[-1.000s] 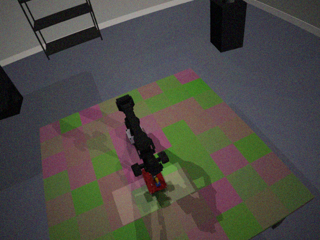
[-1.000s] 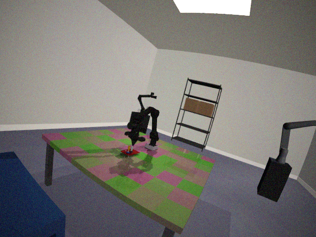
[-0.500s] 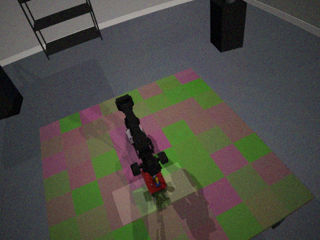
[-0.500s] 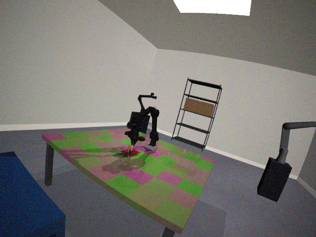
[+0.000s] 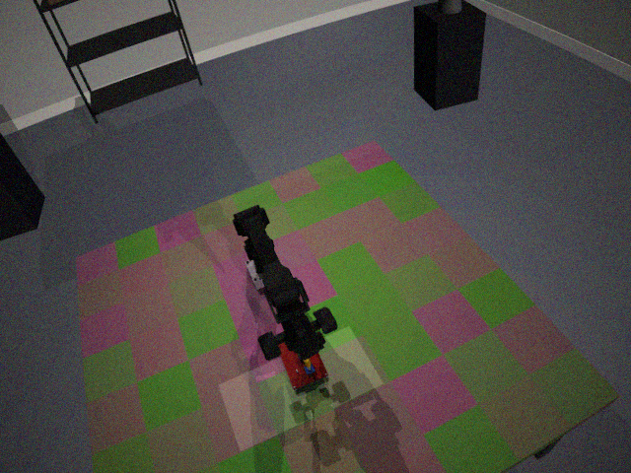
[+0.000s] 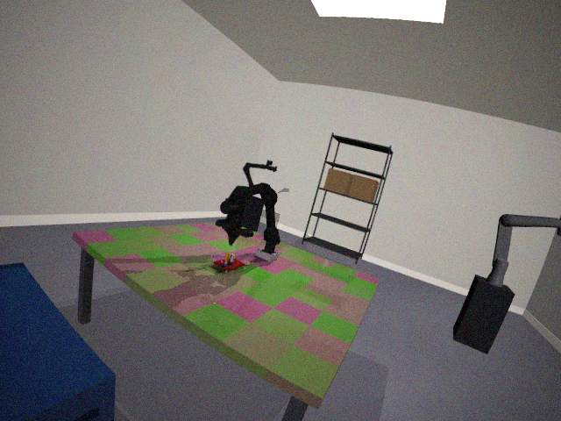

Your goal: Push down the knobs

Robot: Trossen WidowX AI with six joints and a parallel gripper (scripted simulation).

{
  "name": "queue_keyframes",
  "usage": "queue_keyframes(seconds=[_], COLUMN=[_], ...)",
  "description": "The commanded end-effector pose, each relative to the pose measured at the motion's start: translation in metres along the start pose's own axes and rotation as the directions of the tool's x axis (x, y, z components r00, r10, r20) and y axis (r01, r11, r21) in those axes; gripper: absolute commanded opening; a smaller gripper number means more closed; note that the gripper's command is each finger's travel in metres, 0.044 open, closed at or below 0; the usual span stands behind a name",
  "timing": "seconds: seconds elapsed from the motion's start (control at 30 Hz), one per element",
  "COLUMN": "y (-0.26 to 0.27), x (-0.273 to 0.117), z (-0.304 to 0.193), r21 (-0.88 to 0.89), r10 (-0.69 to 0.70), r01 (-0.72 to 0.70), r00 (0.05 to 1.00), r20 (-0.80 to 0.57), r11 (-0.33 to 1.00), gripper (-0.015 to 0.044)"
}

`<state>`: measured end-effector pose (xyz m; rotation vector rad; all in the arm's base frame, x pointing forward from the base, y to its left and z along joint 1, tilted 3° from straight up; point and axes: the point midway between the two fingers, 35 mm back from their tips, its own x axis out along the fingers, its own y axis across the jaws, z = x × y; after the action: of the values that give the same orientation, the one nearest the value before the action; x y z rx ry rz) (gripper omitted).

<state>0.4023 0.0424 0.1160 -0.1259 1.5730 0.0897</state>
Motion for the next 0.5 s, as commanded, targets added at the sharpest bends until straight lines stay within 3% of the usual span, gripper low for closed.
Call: queue_keyframes(seconds=[0.0, 0.1, 0.47], y=[0.0, 0.0, 0.0], x=[-0.003, 0.013, 0.02], z=[0.004, 0.004, 0.004], r21=[-0.013, -0.013, -0.013], r10=[-0.008, -0.008, -0.008], r01=[0.008, 0.008, 0.008], r00=[1.0, 1.0, 1.0], r20=[0.003, 0.003, 0.003], r11=[1.0, 1.0, 1.0], gripper=[0.0, 0.0, 0.0])
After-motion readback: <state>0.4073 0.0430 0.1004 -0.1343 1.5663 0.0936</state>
